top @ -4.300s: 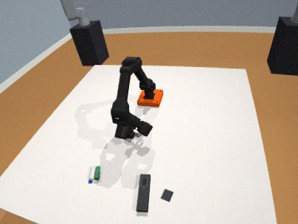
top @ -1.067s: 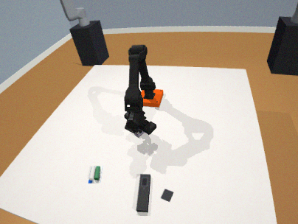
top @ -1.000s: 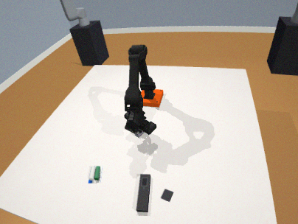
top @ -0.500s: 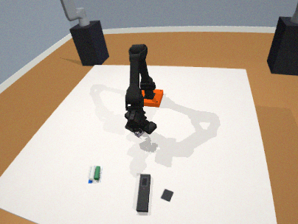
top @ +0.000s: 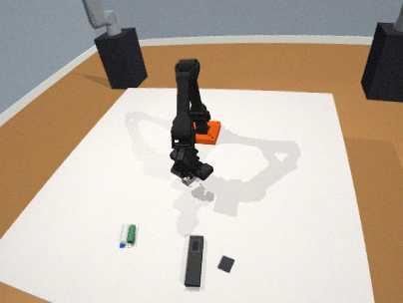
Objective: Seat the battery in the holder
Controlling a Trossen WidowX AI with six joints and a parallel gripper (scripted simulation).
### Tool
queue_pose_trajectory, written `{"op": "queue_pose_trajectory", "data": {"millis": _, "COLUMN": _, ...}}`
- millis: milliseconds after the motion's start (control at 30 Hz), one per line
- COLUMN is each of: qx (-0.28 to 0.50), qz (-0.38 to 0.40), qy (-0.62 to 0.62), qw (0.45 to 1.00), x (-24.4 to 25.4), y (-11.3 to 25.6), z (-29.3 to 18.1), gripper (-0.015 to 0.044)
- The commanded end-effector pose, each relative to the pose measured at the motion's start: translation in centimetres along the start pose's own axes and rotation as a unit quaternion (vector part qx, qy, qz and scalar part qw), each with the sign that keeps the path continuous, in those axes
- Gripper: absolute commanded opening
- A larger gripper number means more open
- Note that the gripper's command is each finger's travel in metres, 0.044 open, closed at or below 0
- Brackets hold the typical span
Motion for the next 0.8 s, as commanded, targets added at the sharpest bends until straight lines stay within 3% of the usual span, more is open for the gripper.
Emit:
{"op": "queue_pose_trajectory", "data": {"millis": 0, "qx": 0.000, "qz": 0.000, "qy": -0.001, "qw": 1.000, "x": 0.0, "y": 0.0, "z": -0.1, "gripper": 0.0066}}
{"op": "queue_pose_trajectory", "data": {"millis": 33, "qx": 0.000, "qz": 0.000, "qy": -0.001, "qw": 1.000, "x": 0.0, "y": 0.0, "z": -0.1, "gripper": 0.0066}}
{"op": "queue_pose_trajectory", "data": {"millis": 167, "qx": 0.000, "qz": 0.000, "qy": -0.001, "qw": 1.000, "x": 0.0, "y": 0.0, "z": -0.1, "gripper": 0.0168}}
{"op": "queue_pose_trajectory", "data": {"millis": 767, "qx": 0.000, "qz": 0.000, "qy": 0.000, "qw": 1.000, "x": -0.2, "y": 1.5, "z": -0.1, "gripper": 0.0168}}
Point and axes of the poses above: the point midway between the two fingers, 35 mm back from their tips, its own y axis back along the fingers, its own x axis across the jaws, z = x × y, the point moved 8 cm from there along y, back along the fingers, and after that the axes turned 13 degrees about -y, right-handed, at the moved point
